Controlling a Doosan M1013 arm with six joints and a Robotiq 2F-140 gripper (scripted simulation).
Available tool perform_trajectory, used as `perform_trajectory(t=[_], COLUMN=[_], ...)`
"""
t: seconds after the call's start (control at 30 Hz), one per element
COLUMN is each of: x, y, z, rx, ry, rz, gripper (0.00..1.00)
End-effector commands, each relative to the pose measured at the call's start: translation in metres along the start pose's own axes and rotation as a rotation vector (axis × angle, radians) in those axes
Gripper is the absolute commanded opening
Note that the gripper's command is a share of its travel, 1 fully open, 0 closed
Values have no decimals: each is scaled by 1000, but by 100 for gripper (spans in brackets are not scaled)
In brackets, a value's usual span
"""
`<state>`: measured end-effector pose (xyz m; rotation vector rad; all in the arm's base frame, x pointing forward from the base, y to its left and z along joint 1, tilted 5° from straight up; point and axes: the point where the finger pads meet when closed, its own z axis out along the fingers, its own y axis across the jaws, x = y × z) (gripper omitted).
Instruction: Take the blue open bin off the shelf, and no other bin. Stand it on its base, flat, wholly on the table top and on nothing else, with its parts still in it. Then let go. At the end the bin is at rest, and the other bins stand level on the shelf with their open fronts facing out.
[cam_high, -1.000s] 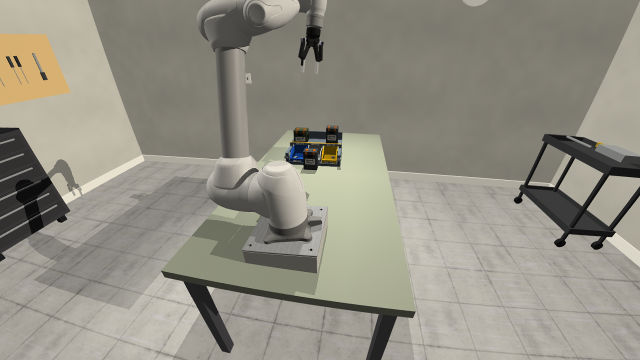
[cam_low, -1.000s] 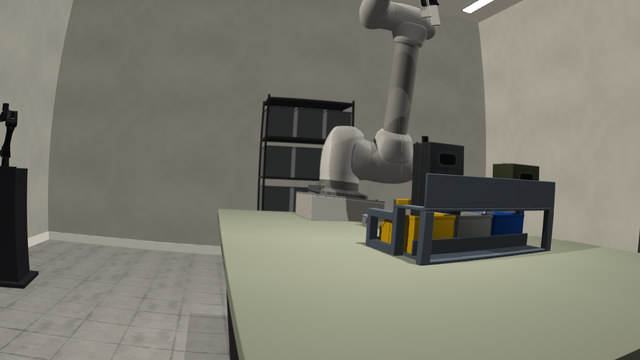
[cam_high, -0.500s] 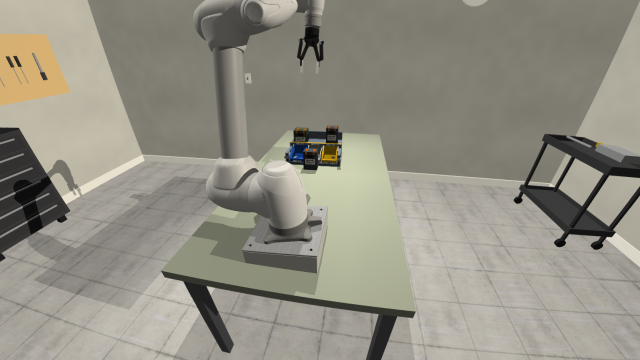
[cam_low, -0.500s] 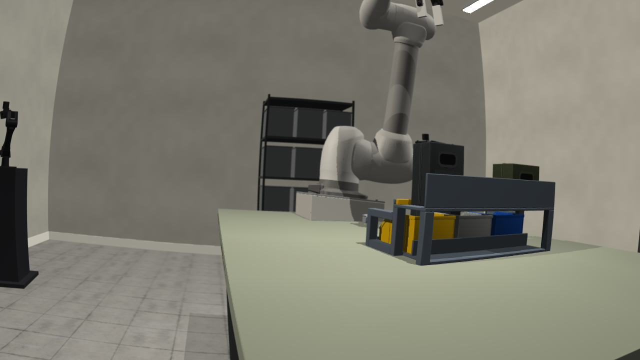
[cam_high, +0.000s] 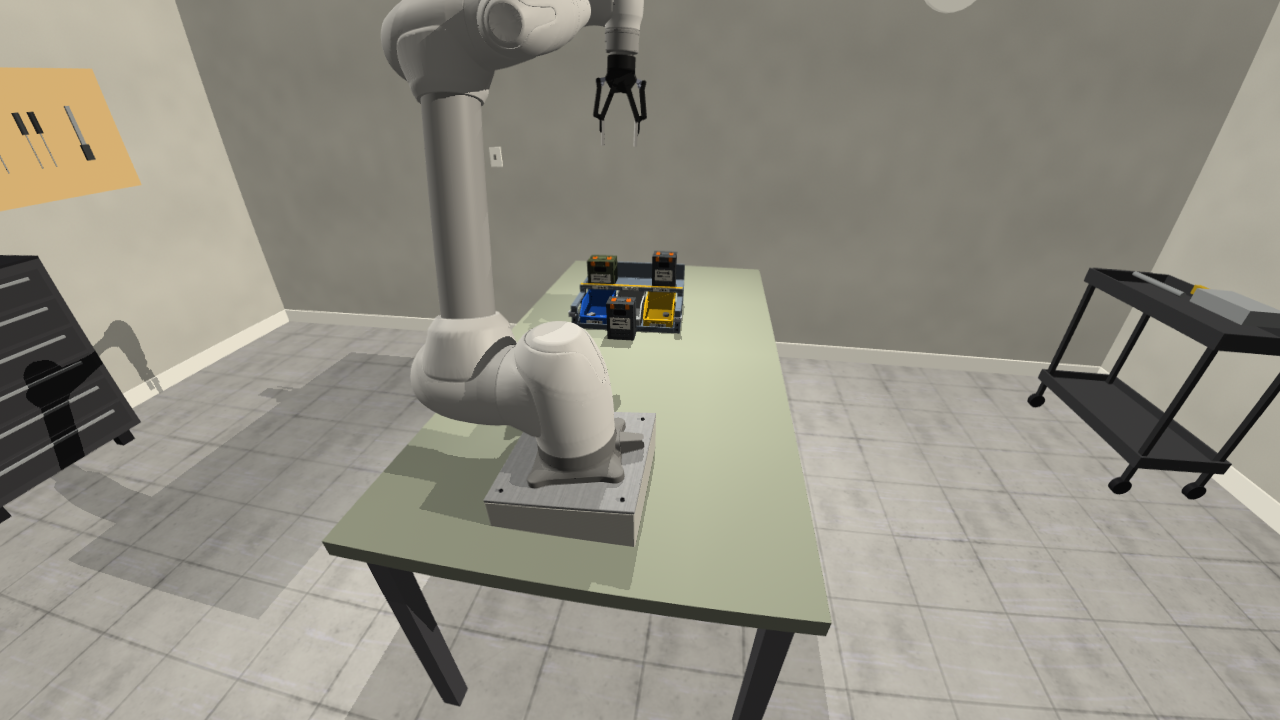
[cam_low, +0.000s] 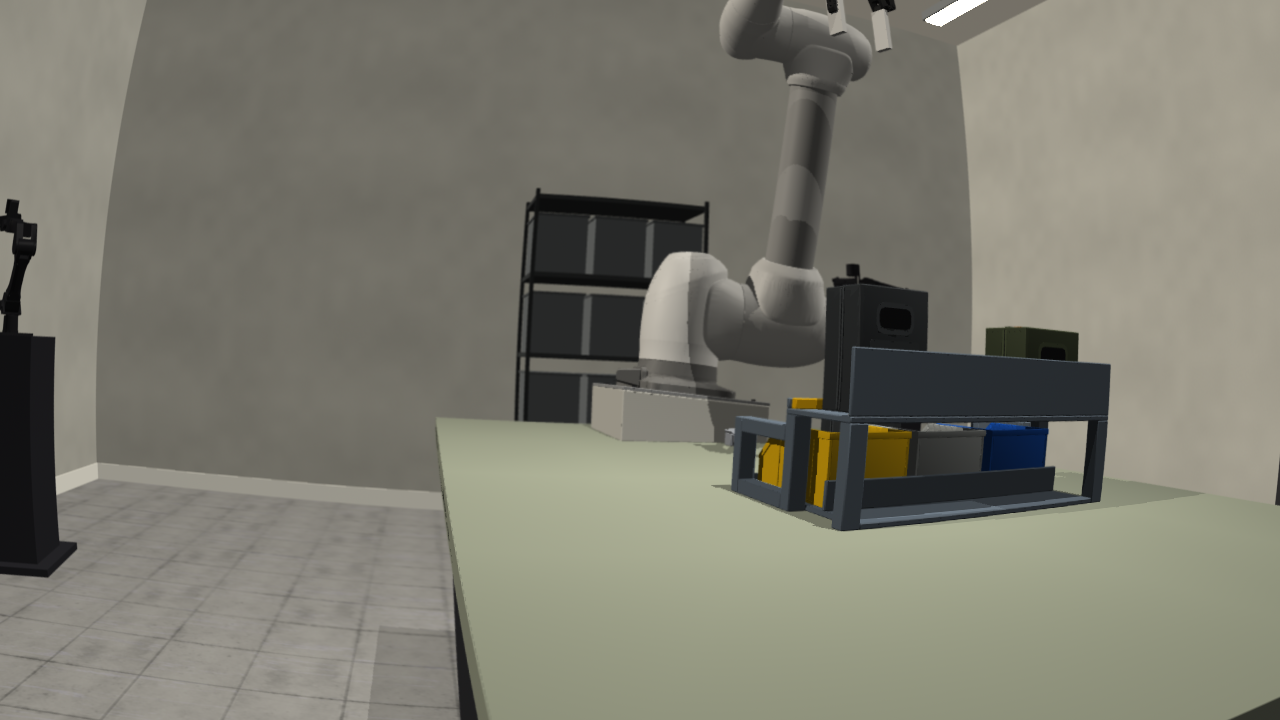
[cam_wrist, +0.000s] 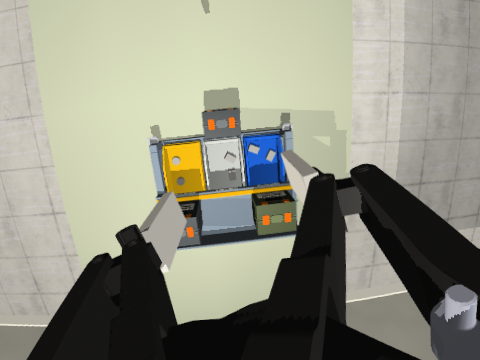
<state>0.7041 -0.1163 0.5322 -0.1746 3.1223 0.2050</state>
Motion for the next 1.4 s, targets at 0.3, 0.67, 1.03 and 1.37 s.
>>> perform_trajectory(t=[0.3,0.67,1.03,1.37], x=[0,0,0,0], y=[0,0,0,0], z=[0,0,0,0], rx=[30,48,48,48], ry=[-1,-2,-2,-2], rz=[171,273,273,273], gripper=[57,57,57,57])
